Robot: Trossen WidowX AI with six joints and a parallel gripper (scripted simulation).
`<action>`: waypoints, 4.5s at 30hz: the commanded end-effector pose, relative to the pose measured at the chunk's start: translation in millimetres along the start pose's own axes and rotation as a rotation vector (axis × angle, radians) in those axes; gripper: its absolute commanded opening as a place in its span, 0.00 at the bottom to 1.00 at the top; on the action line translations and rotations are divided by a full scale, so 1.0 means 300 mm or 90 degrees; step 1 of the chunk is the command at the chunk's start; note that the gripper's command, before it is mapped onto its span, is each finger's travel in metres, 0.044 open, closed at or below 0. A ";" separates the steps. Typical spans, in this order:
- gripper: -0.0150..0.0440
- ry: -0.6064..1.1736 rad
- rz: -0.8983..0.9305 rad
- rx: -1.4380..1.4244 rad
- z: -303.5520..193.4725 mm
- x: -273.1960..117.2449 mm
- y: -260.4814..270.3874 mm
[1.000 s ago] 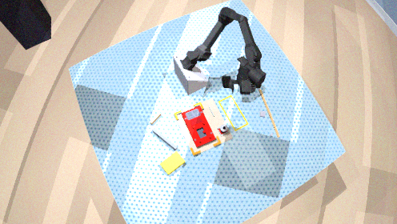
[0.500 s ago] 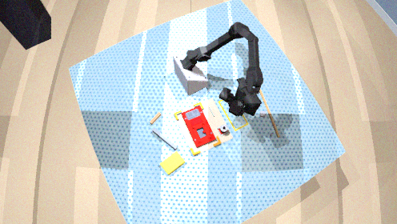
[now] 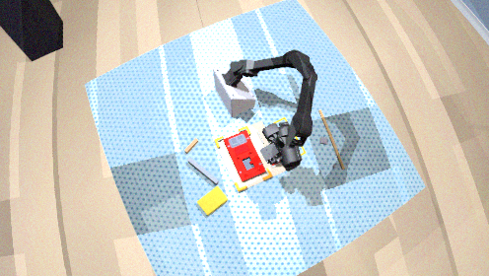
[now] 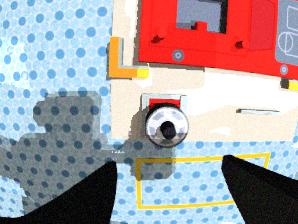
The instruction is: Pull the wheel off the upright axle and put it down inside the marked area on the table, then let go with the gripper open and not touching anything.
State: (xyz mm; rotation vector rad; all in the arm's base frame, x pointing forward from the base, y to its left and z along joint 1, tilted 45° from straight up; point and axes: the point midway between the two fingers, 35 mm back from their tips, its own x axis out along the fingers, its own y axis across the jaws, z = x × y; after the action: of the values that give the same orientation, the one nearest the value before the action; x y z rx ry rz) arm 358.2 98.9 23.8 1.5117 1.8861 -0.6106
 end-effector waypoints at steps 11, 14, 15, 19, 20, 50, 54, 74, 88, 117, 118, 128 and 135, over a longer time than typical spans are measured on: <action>0.76 0.010 -0.004 0.026 -0.002 0.021 -0.025; 0.76 0.010 -0.004 0.026 -0.001 0.061 -0.022; 0.76 0.009 -0.003 0.026 -0.001 0.080 -0.021; 0.76 0.010 -0.003 0.026 -0.002 0.166 -0.019; 0.76 0.010 -0.003 0.026 -0.002 0.187 -0.020; 0.25 0.008 -0.007 0.023 -0.004 0.238 -0.023; 0.25 0.008 -0.007 0.023 -0.004 0.234 -0.022; 0.25 0.008 -0.006 0.024 -0.003 0.212 -0.021; 0.25 0.009 -0.006 0.024 -0.002 0.197 -0.021; 0.25 0.010 -0.005 0.025 -0.001 0.165 -0.020; 0.25 0.010 -0.005 0.025 -0.001 0.164 -0.020; 0.25 0.010 -0.005 0.025 -0.001 0.153 -0.020; 0.25 0.010 -0.004 0.025 -0.001 0.145 -0.020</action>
State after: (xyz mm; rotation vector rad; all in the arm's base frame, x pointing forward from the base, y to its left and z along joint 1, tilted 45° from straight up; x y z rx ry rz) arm 346.3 127.6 -8.7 1.5423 1.9019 -0.6466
